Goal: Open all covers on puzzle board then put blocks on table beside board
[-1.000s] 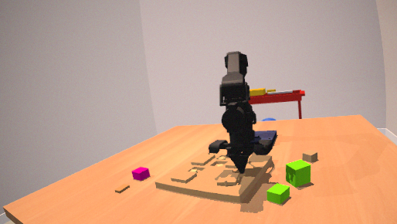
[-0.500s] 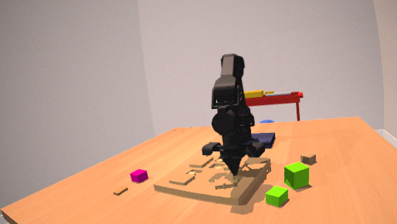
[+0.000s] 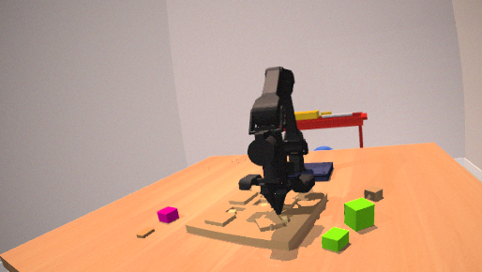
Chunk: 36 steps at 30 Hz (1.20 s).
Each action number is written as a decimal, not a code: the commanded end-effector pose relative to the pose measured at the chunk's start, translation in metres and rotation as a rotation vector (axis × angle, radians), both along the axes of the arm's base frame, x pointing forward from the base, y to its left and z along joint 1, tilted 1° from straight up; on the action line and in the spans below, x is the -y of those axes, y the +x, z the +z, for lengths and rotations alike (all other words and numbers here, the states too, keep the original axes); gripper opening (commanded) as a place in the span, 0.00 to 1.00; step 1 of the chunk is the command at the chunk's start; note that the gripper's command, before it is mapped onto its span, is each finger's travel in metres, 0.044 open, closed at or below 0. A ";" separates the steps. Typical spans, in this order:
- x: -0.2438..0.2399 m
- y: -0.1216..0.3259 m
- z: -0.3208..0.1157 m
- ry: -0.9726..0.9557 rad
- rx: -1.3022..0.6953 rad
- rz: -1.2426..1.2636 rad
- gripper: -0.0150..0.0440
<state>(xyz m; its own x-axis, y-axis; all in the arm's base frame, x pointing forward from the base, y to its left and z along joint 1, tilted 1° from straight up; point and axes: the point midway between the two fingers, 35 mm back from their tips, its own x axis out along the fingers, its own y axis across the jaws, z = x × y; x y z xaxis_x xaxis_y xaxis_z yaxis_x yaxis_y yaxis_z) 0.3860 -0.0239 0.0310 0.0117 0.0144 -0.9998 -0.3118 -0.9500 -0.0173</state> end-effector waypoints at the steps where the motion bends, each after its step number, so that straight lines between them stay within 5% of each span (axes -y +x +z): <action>1: 0.006 -0.002 -0.001 -0.001 -0.003 0.001 0.25; 36: 0.042 0.007 -0.001 -0.004 -0.002 0.001 0.25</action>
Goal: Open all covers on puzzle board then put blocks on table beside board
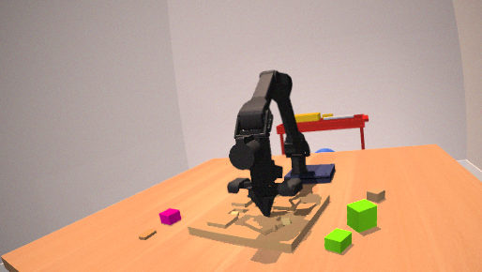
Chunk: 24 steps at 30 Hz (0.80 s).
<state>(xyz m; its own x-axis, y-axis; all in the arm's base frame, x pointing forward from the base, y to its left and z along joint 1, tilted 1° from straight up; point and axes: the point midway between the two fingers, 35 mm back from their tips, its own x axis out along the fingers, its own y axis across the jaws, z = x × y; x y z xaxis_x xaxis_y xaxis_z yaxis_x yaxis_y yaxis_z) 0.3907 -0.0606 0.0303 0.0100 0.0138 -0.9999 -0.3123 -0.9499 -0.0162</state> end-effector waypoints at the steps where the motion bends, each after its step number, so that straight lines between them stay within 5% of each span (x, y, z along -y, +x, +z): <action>1: 0.006 0.003 0.000 -0.004 0.000 0.001 0.25; 24: 0.028 0.018 0.000 -0.005 0.001 0.001 0.25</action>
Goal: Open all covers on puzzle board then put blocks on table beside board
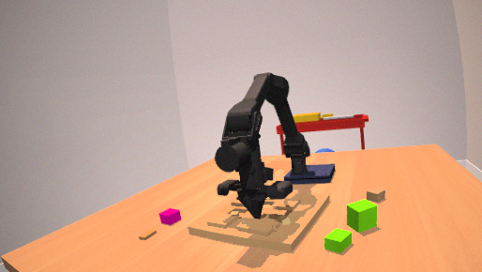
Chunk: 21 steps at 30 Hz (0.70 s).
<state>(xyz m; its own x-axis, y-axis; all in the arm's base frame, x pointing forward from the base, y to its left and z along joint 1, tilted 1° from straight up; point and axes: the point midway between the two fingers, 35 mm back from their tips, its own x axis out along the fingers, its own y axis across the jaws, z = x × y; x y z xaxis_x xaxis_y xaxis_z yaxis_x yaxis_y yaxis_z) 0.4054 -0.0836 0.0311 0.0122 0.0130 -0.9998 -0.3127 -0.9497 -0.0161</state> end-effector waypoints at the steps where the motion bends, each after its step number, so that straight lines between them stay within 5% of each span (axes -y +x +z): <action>1: 0.006 0.004 -0.001 -0.004 -0.002 0.002 0.25; 21: 0.008 0.006 0.022 -0.005 -0.001 0.002 0.25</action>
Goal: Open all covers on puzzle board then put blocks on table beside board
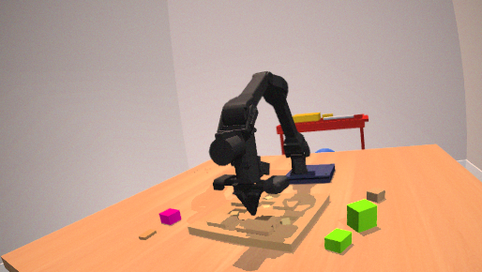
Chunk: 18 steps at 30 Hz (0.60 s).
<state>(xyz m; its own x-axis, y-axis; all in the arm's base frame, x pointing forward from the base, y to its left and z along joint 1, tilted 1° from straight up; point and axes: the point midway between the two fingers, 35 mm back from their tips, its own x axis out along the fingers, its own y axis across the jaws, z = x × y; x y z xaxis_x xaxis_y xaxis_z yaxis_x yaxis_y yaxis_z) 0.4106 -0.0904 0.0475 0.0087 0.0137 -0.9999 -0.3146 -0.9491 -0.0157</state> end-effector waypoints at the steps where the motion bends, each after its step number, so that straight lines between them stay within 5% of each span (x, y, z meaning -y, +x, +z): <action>1: 0.001 0.001 0.007 -0.005 0.002 0.004 0.25; 18: 0.002 0.001 0.029 -0.005 0.002 0.004 0.25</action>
